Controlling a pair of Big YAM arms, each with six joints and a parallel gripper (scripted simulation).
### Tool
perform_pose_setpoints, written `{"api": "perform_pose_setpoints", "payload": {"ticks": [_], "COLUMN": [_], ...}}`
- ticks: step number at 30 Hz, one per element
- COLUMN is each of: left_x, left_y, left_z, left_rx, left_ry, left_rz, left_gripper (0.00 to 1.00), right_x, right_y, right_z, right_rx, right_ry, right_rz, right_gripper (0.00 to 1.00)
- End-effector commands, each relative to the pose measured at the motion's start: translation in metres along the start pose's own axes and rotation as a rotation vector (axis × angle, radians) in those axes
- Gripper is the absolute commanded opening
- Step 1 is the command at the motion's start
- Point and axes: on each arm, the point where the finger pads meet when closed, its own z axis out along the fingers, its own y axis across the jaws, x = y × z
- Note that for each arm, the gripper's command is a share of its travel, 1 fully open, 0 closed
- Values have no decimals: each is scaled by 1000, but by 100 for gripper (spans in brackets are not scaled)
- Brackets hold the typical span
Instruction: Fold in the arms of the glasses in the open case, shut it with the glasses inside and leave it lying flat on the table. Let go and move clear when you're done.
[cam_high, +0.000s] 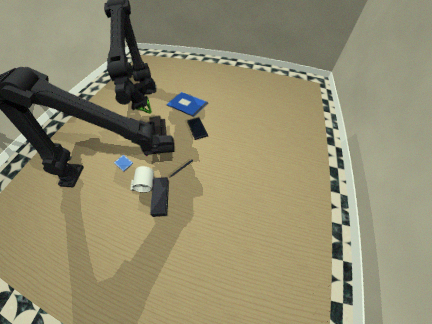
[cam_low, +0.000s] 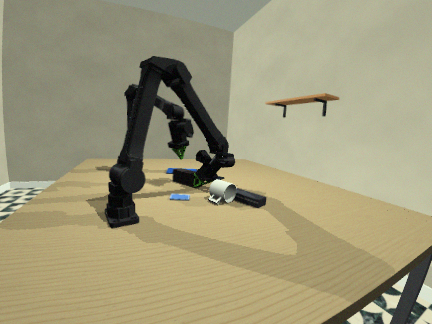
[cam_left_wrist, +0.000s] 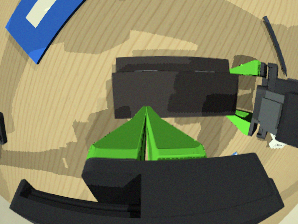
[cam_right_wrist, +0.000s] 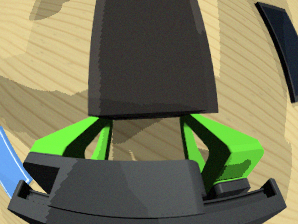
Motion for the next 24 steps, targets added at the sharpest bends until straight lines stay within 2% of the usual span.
{"api": "perform_pose_setpoints", "payload": {"ticks": [1,5,8,15,16,17,24], "left_x": [-10,-14,-17,-23,-14,-24,-24], "left_y": [-19,-19,-21,-22,-17,-24,-24], "left_z": [-43,-42,-32,-42,-30,-44,-41], "left_rx": [82,82,64,93,62,104,97], "left_ry": [-7,-9,-9,-14,-9,-14,-15], "left_rz": [-34,-43,-50,-63,-40,-67,-68], "left_gripper": [0,0,0,0,0,0,0], "right_x": [1,1,1,1,1,1,1], "right_y": [-11,-11,-11,-11,-11,-11,-11], "right_z": [-9,-9,-9,-9,-9,-9,-9], "right_rx": [32,32,32,32,32,32,32], "right_ry": [9,9,9,9,9,9,9], "right_rz": [10,10,10,10,10,10,10], "right_gripper": [57,57,57,57,57,57,57]}}
